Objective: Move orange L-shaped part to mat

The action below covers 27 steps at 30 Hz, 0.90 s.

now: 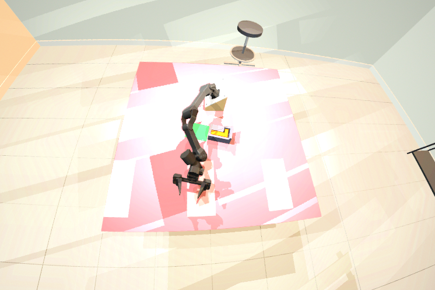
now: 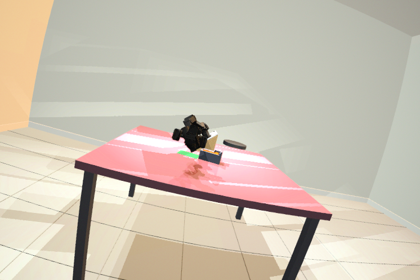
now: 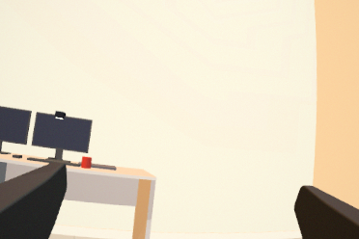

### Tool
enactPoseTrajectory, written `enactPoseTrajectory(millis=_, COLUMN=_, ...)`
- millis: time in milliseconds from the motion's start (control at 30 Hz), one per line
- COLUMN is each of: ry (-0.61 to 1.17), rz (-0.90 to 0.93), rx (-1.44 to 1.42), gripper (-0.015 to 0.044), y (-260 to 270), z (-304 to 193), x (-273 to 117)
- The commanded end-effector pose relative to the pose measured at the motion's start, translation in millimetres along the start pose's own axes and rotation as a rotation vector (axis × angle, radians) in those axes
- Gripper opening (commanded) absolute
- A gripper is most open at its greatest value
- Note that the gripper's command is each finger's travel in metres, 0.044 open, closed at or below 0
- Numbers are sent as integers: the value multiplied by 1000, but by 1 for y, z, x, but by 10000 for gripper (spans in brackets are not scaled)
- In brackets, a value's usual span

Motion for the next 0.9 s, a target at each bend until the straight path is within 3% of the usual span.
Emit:
enactPoseTrajectory(millis=0, ry=14, rz=5, rx=19, gripper=374, y=3, z=-1, x=1)
enactPoseTrajectory(millis=267, ry=495, rz=106, rx=495, gripper=180, y=102, z=-10, x=-1)
enactPoseTrajectory(millis=533, ry=962, rz=100, rx=735, gripper=180, y=183, z=-1, x=-44)
enactPoseTrajectory(millis=867, ry=1449, rz=-12, rx=768, gripper=180, y=242, z=30, x=-119)
Point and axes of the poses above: the point midway between the two fingers, 35 mm back from their tips, its own x axis out along the fingers, its own y axis across the jaws, z = x × y, the point moved 6 cm from there along -x, back along the fingers, and after that the axes turned 14 degrees about x, right-handed, at the moved point
